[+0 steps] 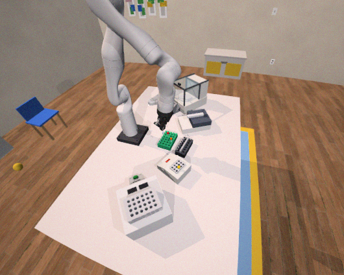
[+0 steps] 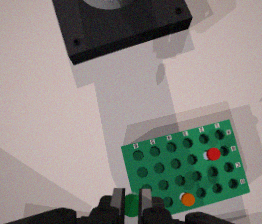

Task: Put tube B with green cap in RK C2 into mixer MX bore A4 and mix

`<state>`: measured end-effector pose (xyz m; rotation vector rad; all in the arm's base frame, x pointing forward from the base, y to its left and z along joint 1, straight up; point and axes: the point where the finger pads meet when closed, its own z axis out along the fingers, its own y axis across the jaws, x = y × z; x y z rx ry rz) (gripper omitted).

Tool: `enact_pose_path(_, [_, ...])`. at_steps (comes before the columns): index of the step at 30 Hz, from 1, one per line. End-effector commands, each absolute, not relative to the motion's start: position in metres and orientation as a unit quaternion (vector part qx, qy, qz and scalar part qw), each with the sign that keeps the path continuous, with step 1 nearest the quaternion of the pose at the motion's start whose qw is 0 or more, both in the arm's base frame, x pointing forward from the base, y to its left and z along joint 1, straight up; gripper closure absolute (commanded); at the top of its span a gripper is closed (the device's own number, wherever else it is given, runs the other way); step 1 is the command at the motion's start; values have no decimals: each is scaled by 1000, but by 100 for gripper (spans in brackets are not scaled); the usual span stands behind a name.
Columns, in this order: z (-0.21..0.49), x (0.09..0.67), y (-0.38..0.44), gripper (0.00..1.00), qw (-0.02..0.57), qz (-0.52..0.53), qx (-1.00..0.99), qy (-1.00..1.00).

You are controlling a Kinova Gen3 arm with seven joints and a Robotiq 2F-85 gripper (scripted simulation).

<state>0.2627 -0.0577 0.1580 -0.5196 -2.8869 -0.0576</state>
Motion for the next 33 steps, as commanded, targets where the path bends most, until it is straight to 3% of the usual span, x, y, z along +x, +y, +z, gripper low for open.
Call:
enact_pose_path(1, [165, 262, -65, 90, 103, -20, -176, -979])
enact_pose_path(33, [225, 248, -126, 90, 103, -20, -176, -979])
